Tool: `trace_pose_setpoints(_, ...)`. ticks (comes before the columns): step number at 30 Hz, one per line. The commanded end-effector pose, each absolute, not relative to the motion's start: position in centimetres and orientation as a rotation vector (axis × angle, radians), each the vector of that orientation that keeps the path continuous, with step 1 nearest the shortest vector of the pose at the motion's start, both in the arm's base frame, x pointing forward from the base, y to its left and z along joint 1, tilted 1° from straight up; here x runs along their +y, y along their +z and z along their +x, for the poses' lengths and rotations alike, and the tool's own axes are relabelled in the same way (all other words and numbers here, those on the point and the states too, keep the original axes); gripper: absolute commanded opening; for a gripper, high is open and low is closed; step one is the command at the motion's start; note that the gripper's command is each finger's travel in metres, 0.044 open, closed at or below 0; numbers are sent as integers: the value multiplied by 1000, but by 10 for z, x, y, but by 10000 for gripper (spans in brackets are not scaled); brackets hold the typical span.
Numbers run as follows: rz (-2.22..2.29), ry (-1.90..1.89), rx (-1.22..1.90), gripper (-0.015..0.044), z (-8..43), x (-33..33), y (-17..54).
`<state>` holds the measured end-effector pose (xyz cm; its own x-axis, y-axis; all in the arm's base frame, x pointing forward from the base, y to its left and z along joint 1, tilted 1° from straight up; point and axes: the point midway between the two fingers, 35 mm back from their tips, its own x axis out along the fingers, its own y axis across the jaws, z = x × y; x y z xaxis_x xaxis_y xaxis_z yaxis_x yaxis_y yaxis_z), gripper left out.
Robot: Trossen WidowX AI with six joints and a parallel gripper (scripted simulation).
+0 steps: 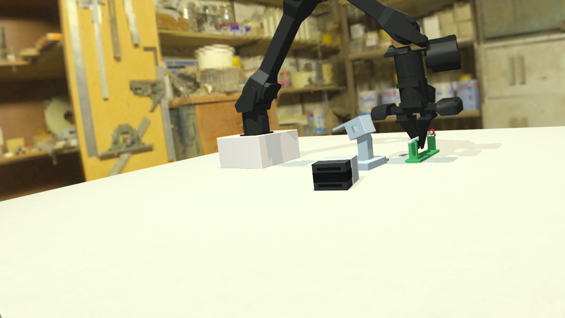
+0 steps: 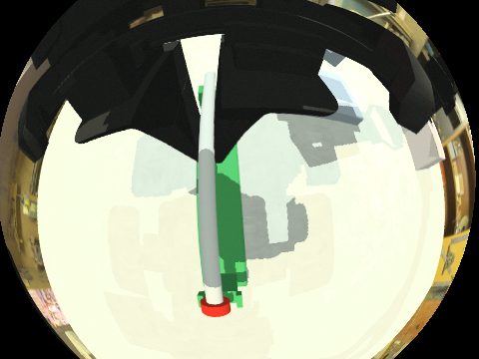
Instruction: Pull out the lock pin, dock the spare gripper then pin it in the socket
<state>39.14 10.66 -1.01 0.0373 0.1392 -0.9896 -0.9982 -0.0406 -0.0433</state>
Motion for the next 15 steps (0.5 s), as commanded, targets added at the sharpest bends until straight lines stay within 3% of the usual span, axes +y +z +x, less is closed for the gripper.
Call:
trace_pose_setpoints(1, -1156, 1274, 1056, 0, 391, 107, -10)
trace_pose_setpoints(5, -1156, 1274, 1056, 0, 391, 107, -10)
trace_pose_setpoints(15, -1156, 1274, 1056, 263, 391, 107, -10)
